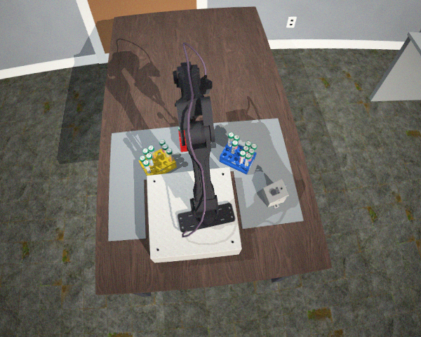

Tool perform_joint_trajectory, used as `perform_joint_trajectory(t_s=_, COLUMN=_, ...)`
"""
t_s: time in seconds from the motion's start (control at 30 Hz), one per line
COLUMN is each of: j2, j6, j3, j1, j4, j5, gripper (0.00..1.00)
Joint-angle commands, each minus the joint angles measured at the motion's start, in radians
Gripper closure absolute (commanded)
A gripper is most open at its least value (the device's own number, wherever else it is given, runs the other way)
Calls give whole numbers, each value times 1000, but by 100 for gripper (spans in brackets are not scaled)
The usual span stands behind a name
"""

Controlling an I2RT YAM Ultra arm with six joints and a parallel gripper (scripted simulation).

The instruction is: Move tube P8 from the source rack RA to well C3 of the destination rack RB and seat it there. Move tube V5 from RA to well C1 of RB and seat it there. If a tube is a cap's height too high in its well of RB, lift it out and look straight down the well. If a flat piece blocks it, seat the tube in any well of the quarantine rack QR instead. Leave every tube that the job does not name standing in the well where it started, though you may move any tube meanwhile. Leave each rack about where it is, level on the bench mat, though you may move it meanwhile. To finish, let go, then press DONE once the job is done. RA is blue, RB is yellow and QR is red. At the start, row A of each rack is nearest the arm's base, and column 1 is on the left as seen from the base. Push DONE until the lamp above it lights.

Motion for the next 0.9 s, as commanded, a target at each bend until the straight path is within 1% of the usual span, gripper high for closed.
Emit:
perform_joint_trajectory(t_s=0.0, j2=-45, j6=-4, j3=45, j1=-6, j4=-32, j5=11, gripper=100)
perform_joint_trajectory(t_s=0.4, j2=-50, j6=-7, j3=77, j1=-12, j4=-69, j5=12, gripper=100)
perform_joint_trajectory(t_s=0.87, j2=-44, j6=-2, j3=87, j1=-2, j4=-74, j5=11, gripper=100)
